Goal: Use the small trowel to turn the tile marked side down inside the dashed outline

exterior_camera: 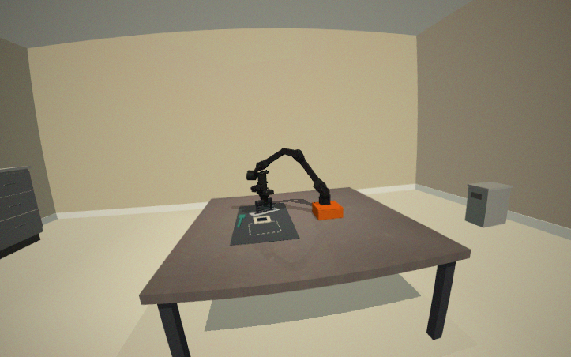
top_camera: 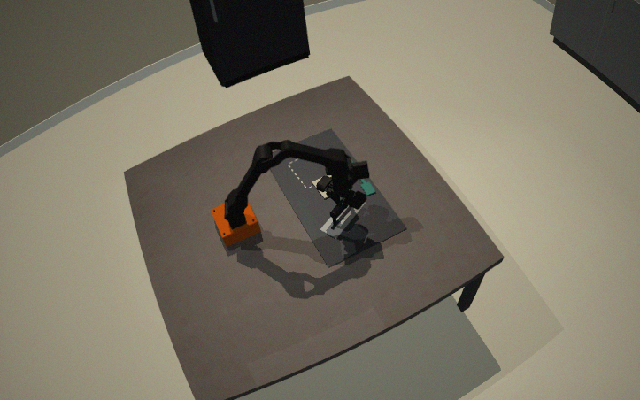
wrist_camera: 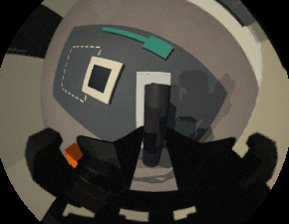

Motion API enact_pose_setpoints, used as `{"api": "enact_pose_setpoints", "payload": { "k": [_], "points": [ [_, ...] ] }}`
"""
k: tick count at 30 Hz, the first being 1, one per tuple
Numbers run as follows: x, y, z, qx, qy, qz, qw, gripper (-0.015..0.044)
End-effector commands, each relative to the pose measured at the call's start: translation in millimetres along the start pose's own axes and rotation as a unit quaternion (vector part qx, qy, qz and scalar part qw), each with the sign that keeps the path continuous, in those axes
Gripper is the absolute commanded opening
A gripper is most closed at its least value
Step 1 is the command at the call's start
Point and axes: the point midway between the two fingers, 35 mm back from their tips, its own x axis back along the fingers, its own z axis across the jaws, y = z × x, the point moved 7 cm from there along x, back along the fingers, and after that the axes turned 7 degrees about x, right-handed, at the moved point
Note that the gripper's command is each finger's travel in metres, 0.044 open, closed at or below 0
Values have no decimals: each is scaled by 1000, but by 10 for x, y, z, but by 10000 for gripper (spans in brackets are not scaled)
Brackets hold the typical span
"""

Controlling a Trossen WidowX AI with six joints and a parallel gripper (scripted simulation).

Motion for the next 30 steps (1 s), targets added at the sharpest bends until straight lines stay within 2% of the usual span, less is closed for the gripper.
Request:
{"api": "enact_pose_setpoints", "payload": {
  "k": [1,20,27,30],
  "points": [
    [-11,7,9,67,2,1,998,130],
    [-11,7,9,335,2,0,942,130],
    [-11,7,9,343,2,0,939,130],
    [-11,7,9,343,2,0,939,209]
  ]
}}
